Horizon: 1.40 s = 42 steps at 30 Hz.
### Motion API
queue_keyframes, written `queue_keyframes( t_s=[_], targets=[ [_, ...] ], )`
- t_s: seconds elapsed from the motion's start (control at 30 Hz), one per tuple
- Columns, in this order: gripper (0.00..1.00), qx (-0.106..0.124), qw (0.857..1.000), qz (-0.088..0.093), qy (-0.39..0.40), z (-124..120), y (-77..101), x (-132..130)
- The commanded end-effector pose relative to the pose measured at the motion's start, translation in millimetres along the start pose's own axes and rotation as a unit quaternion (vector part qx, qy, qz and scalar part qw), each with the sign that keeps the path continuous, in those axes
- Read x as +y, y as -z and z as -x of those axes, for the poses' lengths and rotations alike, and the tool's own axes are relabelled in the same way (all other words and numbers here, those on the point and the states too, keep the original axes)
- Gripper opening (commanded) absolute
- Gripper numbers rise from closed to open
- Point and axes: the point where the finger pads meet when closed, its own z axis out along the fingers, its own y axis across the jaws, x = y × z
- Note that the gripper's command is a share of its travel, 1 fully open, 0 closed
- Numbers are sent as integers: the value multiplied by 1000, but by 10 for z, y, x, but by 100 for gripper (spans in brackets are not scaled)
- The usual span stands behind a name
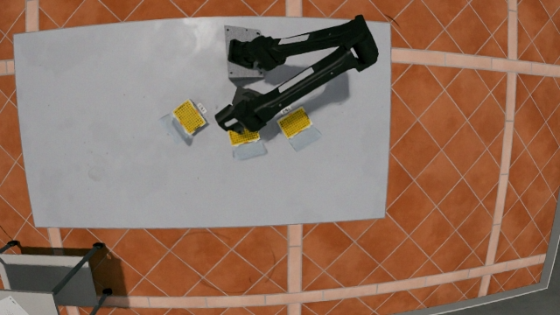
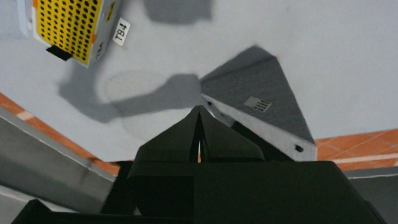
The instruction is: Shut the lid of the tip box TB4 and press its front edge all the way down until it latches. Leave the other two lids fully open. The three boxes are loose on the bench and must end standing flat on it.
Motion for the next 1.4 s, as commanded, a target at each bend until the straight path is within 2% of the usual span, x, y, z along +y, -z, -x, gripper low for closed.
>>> queue_keyframes(
  t_s=[0.0, 0.1, 0.17, 0.3, 0.47, 0.67, 0.73, 0.77, 0.87, 0.93, 1.13, 1.23, 1.3, 1.33, 1.37],
  targets=[
    [0, -11, 996, -18, 92, 24, 3, 19],
    [0, -20, 990, -30, 139, 24, 4, 18],
    [0, -20, 990, -30, 139, 24, 4, 18],
    [0, -31, 978, -47, 202, 26, 4, 20],
    [0, -48, 957, -66, 277, 29, 14, 15],
    [0, -71, 925, -89, 362, 35, 36, 4],
    [0, -71, 925, -89, 362, 35, 36, 4],
    [0, -75, 920, -92, 373, 35, 43, 0],
    [0, -71, 922, -89, 371, 61, 64, 1],
    [0, -58, 906, -91, 408, -16, 6, 147],
    [0, -59, 855, -107, 504, -7, 83, 503],
    [0, -61, 856, -107, 502, -39, 74, 651],
    [0, -61, 856, -107, 502, -39, 74, 651],
    [0, -42, 869, -91, 484, -148, -105, 518],
    [0, -47, 870, -92, 482, -135, -88, 506]
  ],
)
